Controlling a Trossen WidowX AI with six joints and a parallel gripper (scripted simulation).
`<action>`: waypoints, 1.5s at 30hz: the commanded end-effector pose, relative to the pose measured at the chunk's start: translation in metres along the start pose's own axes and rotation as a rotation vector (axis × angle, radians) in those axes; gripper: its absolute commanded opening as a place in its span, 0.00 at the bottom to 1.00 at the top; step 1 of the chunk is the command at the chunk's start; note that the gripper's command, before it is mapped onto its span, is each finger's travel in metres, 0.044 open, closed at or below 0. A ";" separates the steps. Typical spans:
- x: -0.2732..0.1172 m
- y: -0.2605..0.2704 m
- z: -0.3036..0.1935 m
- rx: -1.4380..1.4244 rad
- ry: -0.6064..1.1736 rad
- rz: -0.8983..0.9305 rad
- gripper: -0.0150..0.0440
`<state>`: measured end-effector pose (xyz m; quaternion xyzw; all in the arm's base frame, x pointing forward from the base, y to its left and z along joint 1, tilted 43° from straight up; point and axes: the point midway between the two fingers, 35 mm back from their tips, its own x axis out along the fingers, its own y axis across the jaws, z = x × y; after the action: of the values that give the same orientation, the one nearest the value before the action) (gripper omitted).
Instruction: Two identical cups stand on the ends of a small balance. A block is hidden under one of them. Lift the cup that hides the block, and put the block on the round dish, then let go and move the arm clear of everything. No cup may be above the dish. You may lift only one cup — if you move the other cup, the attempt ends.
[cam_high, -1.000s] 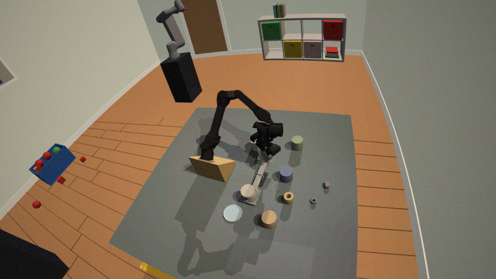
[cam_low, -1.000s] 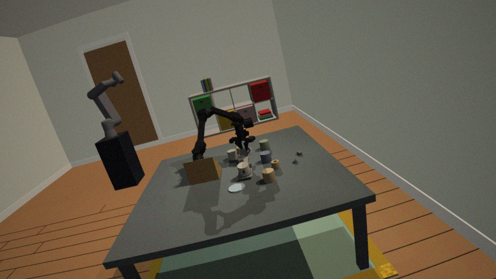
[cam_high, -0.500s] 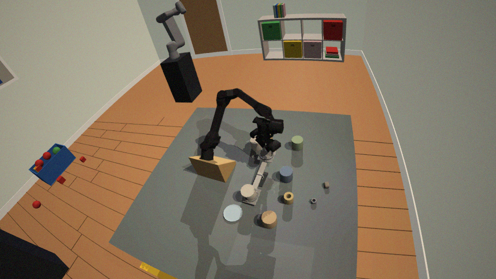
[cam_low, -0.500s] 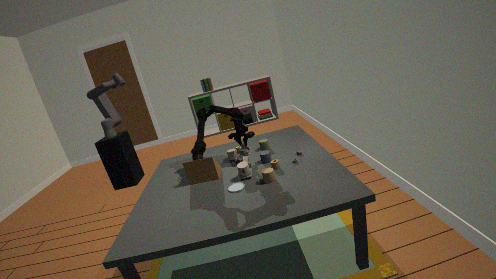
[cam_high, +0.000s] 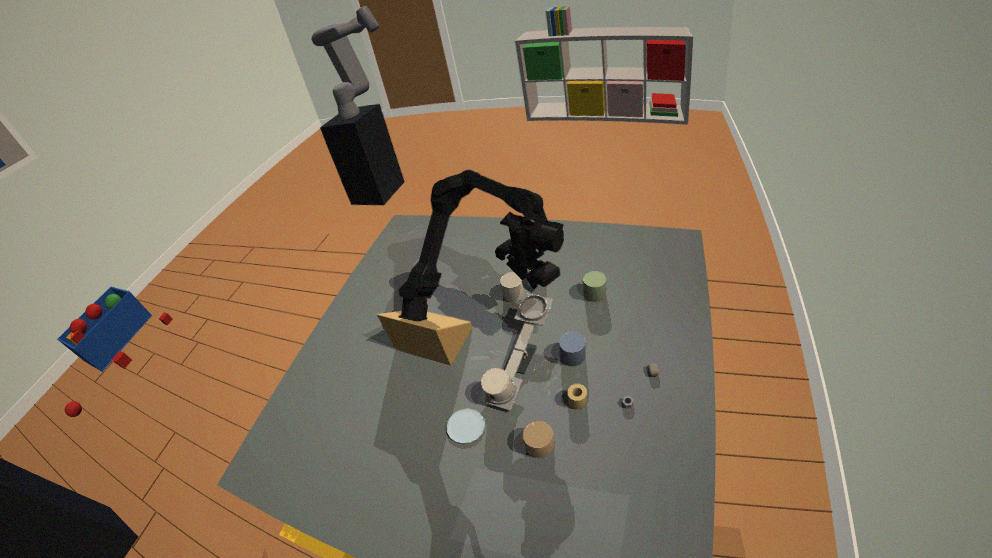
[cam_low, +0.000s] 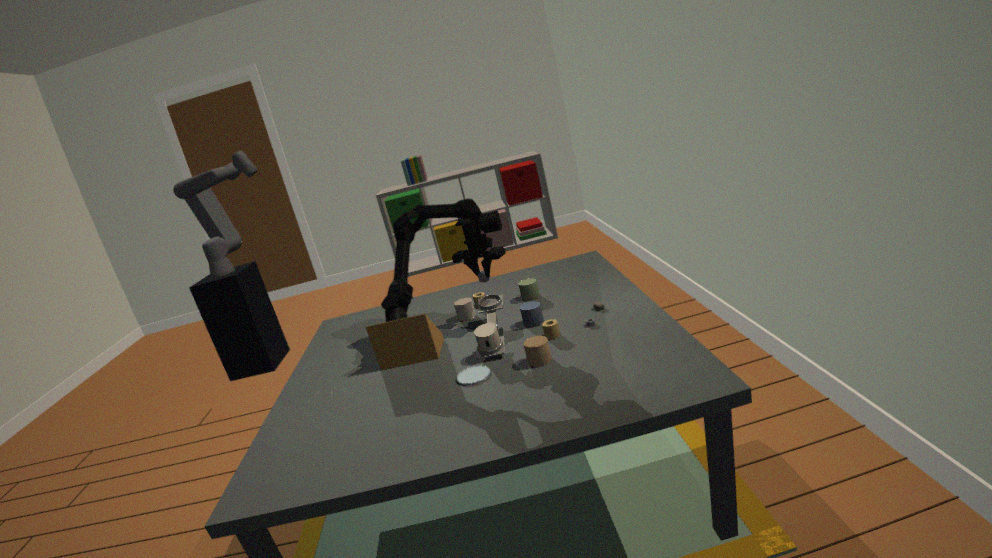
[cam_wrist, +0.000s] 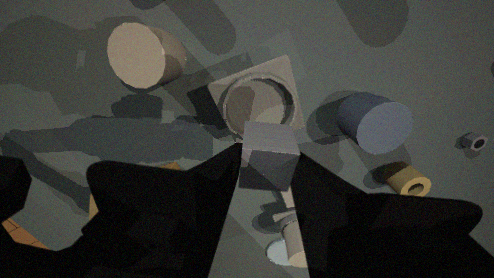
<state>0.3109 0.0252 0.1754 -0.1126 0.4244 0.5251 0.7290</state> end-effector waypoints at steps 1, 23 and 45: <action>0.000 -0.020 -0.020 0.007 0.014 -0.004 0.25; 0.050 -0.126 -0.258 0.013 0.048 -0.022 0.25; 0.113 -0.114 -0.361 0.004 0.022 -0.006 0.25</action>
<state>0.2398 -0.1804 -0.1484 -0.1262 0.4336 0.5161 0.7278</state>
